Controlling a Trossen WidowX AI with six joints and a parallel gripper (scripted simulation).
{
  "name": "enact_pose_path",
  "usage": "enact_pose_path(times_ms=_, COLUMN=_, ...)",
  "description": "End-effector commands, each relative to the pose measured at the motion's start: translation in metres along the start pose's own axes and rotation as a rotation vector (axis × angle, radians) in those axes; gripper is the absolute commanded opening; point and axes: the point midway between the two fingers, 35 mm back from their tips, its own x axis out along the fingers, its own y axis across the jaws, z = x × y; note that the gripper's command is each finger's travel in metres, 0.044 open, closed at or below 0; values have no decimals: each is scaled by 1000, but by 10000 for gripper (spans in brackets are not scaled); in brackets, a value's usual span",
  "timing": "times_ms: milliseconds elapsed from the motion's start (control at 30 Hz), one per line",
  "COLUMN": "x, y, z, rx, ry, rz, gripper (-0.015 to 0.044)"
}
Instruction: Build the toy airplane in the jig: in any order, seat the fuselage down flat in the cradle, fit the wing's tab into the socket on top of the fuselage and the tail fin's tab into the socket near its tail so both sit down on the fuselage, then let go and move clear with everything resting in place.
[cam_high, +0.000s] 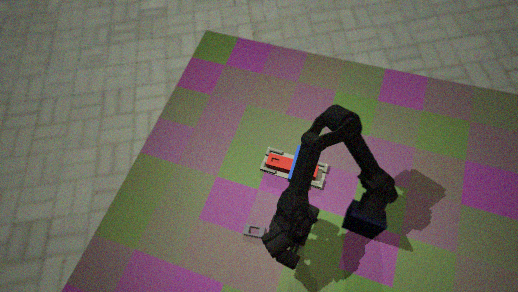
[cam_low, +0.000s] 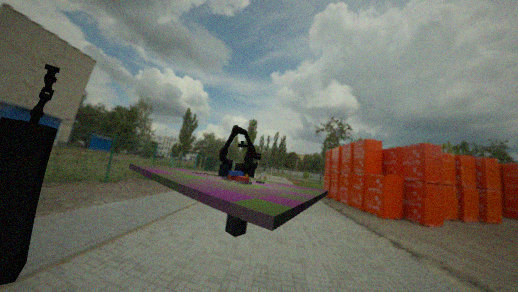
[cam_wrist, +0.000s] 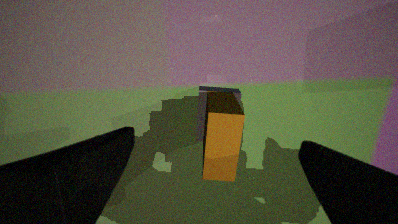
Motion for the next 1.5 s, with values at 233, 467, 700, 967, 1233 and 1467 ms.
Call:
enact_pose_path(times_ms=233, x=21, y=-2, z=-2, rx=-8, ry=3, rz=-10, gripper=440)
enact_pose_path(times_ms=467, x=32, y=-3, z=-3, rx=-8, ry=3, rz=-12, gripper=440)
enact_pose_path(times_ms=700, x=34, y=-4, z=-3, rx=-8, ry=3, rz=-12, gripper=335)
enact_pose_path(times_ms=967, x=34, y=-4, z=-3, rx=-8, ry=3, rz=-12, gripper=125)
enact_pose_path(times_ms=1233, x=34, y=-4, z=-3, rx=-8, ry=3, rz=-12, gripper=13)
enact_pose_path(times_ms=1467, x=28, y=1, z=0, rx=-3, ry=-13, rz=6, gripper=0)
